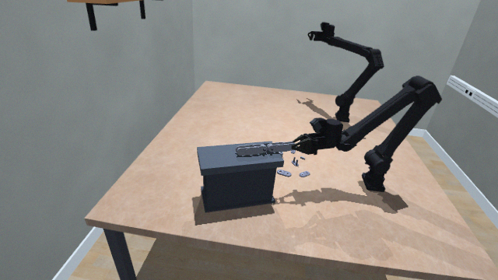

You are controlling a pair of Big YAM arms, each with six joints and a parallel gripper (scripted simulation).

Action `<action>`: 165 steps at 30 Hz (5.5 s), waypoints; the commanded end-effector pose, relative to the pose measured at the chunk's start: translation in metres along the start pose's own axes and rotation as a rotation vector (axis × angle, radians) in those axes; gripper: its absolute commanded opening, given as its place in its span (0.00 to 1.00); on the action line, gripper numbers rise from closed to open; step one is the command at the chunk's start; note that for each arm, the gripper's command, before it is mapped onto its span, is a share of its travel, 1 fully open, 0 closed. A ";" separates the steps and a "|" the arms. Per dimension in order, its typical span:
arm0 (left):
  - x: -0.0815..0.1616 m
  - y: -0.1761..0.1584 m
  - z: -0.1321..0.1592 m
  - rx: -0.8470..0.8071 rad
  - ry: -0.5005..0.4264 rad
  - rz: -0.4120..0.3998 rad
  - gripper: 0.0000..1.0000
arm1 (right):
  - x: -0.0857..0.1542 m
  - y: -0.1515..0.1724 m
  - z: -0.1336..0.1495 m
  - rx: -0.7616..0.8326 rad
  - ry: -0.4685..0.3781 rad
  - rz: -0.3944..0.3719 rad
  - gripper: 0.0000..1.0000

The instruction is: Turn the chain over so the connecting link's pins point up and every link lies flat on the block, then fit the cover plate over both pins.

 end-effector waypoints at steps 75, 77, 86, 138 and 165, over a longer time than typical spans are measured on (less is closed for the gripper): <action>-0.018 -0.010 -0.041 -0.475 -0.070 -0.021 0.19 | -0.002 0.002 -0.038 0.000 -0.064 -0.003 1.00; -0.018 -0.010 -0.041 -0.489 -0.069 -0.022 0.19 | -0.002 0.002 -0.038 0.000 -0.064 -0.003 1.00; -0.019 -0.011 -0.041 -0.541 -0.067 -0.023 0.19 | -0.002 0.002 -0.038 0.000 -0.064 -0.003 1.00; -0.022 -0.018 -0.041 -0.837 -0.083 -0.050 0.19 | -0.002 0.002 -0.038 0.000 -0.064 -0.003 1.00; -0.021 -0.022 -0.037 -0.988 -0.071 -0.052 0.19 | -0.002 0.002 -0.038 0.000 -0.064 -0.003 1.00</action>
Point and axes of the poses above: on each arm, the point where the finger pads meet when closed, its own x axis back along the fingers, its own y axis across the jaws, z = x × y, the point moved 10 cm from there along x, back along the fingers, and after that the axes turned 2 degrees about x, right-handed, at the moved point
